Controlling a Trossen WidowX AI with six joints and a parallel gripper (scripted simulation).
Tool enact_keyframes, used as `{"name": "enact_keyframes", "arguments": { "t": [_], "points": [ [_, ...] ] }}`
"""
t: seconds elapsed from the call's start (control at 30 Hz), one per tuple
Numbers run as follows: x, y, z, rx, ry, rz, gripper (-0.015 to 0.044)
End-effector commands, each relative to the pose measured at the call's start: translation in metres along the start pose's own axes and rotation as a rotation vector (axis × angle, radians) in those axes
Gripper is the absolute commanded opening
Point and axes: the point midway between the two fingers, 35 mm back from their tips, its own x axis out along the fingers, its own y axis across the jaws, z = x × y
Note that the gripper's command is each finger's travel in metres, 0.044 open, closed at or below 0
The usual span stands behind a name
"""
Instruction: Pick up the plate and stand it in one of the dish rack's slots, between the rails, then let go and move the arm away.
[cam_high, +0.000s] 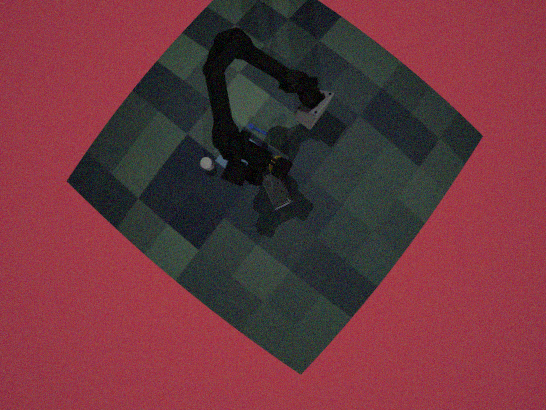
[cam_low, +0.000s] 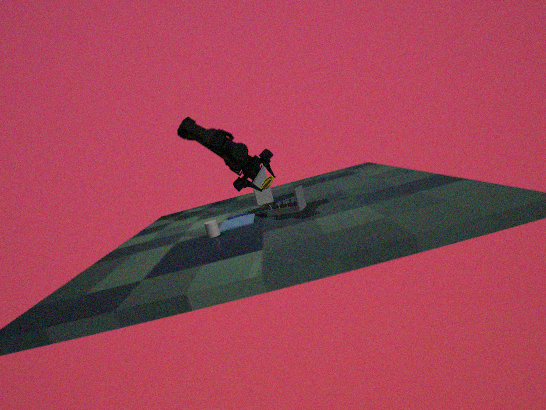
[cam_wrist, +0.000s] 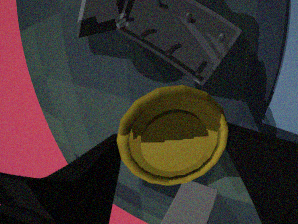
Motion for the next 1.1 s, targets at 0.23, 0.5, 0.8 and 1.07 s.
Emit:
{"name": "enact_keyframes", "arguments": {
  "t": [0.23,0.5,0.8,1.07],
  "points": [
    [0.018,-0.005,0.003,-0.207,-0.054,0.188,0.0],
    [0.027,-0.01,0.006,-0.355,-0.142,0.298,0.0],
    [0.033,-0.016,0.01,-0.517,-0.281,0.389,0.0],
    [0.037,-0.023,0.013,-0.662,-0.432,0.434,0.0]
  ]
}}
